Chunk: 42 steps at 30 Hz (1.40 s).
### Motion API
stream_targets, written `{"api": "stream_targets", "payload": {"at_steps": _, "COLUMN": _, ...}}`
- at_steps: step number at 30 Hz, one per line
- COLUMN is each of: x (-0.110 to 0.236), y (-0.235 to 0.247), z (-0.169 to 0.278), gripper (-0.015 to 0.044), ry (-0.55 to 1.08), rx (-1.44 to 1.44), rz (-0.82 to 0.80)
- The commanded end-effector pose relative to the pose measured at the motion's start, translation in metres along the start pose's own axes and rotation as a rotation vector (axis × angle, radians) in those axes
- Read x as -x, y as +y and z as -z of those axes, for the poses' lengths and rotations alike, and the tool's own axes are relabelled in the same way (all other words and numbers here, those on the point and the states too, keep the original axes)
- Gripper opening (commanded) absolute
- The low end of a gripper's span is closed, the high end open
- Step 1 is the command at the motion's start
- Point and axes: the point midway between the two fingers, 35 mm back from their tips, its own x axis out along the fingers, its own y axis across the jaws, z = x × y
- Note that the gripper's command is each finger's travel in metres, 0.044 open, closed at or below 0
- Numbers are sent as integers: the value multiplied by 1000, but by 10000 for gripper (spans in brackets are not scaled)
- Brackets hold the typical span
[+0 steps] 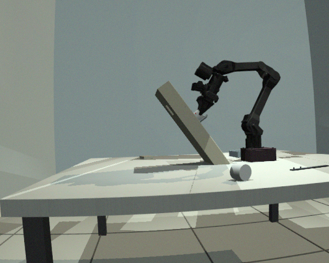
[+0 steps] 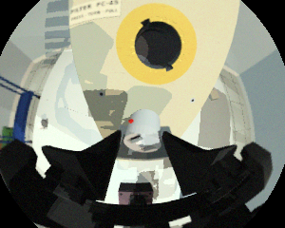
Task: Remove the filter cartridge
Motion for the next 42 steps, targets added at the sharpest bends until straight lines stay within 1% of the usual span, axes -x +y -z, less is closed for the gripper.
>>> {"api": "stream_targets", "payload": {"at_steps": 1, "x": 0, "y": 0, "z": 0, "gripper": 239, "ry": 0, "rx": 0, "rz": 0}}
{"api": "stream_targets", "payload": {"at_steps": 7, "x": 0, "y": 0, "z": 0, "gripper": 199, "ry": 0, "rx": 0, "rz": 0}}
{"api": "stream_targets", "payload": {"at_steps": 14, "x": 4, "y": 0, "z": -8, "gripper": 15, "ry": 0, "rx": 0, "rz": 0}}
{"api": "stream_targets", "payload": {"at_steps": 15, "x": 6, "y": 0, "z": -11, "gripper": 0, "ry": -1, "rx": 0, "rz": 1}}
{"api": "stream_targets", "payload": {"at_steps": 19, "x": 10, "y": 0, "z": -22, "gripper": 0, "ry": -1, "rx": 0, "rz": 1}}
{"api": "stream_targets", "payload": {"at_steps": 23, "x": 13, "y": 0, "z": -23, "gripper": 0, "ry": -1, "rx": 0, "rz": 1}}
{"api": "stream_targets", "payload": {"at_steps": 42, "x": 98, "y": 0, "z": -27, "gripper": 0, "ry": 3, "rx": 0, "rz": 1}}
